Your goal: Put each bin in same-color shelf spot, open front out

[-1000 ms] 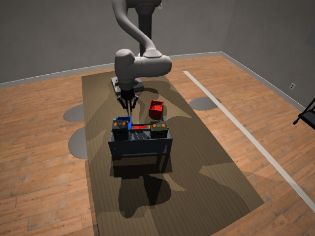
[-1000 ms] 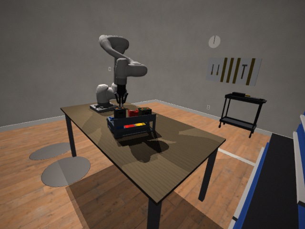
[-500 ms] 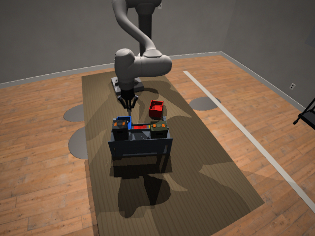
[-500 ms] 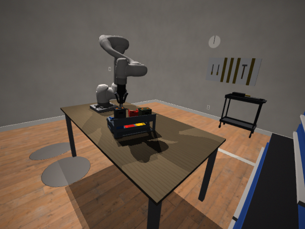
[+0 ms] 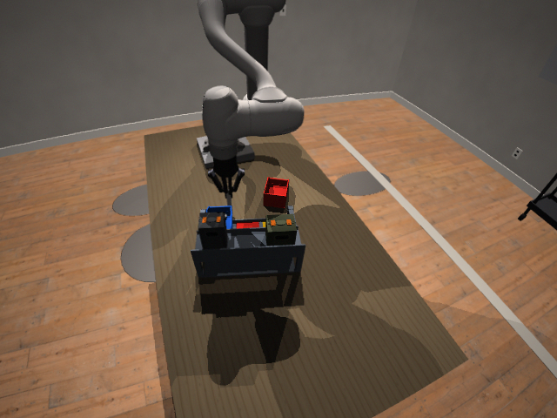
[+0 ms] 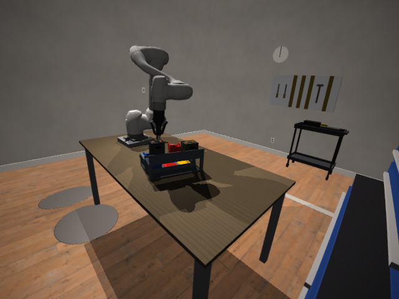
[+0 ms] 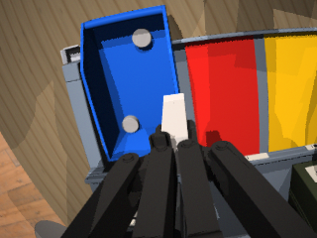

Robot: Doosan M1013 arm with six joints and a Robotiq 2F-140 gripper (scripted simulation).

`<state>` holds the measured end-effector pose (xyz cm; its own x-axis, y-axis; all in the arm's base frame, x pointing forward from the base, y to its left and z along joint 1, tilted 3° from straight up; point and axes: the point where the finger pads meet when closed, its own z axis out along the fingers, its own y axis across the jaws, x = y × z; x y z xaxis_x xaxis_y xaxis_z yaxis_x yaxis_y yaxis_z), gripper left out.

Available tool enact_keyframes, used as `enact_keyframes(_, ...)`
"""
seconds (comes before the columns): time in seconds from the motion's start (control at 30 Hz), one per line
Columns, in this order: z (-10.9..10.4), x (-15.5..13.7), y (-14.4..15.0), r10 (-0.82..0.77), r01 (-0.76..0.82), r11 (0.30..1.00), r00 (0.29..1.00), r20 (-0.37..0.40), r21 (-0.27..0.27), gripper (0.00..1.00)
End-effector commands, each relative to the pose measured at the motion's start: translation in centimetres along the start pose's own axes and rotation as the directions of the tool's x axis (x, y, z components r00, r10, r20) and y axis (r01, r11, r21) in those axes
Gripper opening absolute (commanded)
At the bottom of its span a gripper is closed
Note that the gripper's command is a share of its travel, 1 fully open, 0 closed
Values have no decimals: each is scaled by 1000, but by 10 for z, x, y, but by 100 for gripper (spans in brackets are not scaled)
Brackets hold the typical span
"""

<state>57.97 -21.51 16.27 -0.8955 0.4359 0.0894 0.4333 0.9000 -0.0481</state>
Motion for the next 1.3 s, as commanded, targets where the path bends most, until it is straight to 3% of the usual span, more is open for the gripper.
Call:
enact_keyframes(0.0, 0, 0, 0, 0, 0, 1000, 1000, 0, 0, 10)
enact_keyframes(0.7, 0, 2, -1, -30, 30, 1000, 1000, 2, 0, 10)
enact_keyframes(1.1, 8, 33, -16, -427, 427, 904, 904, 30, 12, 10)
enact_keyframes(1.27, 10, 41, -19, -511, 510, 860, 859, 35, 18, 10)
